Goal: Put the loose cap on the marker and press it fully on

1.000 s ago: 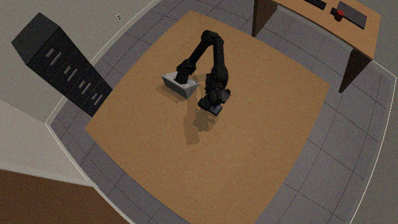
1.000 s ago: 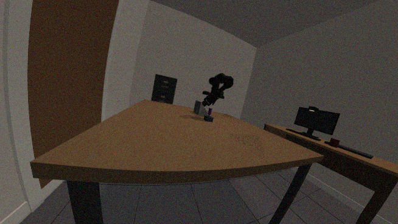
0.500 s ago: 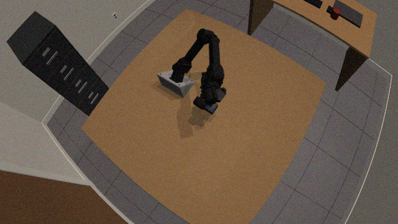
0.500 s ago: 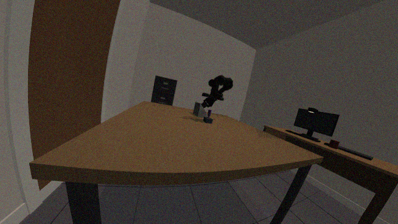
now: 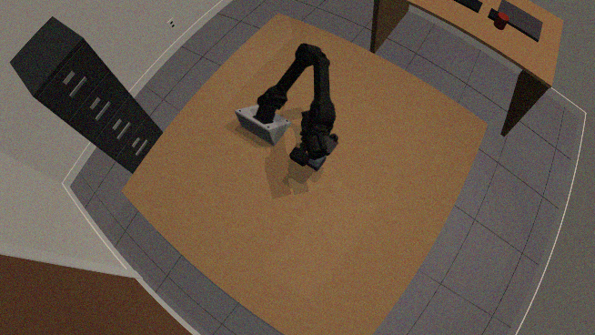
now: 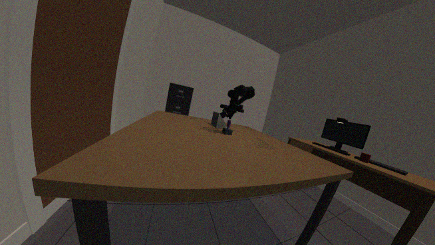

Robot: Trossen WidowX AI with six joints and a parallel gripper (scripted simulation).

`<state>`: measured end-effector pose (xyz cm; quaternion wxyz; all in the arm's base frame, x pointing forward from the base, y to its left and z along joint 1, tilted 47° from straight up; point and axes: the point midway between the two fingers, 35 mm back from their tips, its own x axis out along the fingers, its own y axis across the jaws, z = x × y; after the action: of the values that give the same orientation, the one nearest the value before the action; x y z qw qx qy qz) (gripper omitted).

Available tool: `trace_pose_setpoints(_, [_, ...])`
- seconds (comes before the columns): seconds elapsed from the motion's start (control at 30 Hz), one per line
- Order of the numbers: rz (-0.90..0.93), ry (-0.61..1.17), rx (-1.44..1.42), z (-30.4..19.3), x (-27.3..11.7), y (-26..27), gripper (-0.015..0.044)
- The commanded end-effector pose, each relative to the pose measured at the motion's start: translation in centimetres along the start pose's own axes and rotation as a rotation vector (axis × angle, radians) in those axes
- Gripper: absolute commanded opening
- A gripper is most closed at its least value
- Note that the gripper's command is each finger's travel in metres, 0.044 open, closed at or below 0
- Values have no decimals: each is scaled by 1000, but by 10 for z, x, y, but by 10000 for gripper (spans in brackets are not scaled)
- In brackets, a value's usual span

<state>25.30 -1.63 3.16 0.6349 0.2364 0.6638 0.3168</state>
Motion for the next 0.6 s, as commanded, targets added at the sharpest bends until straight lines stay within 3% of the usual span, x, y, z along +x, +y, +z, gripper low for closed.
trace_pose_setpoints(0.0, [5,-2,7,-1,6,1,0])
trace_pose_setpoints(0.3, [6,-3,7,0,18,1,0])
trace_pose_setpoints(0.57, [-3,-7,2,2,4,-1,0])
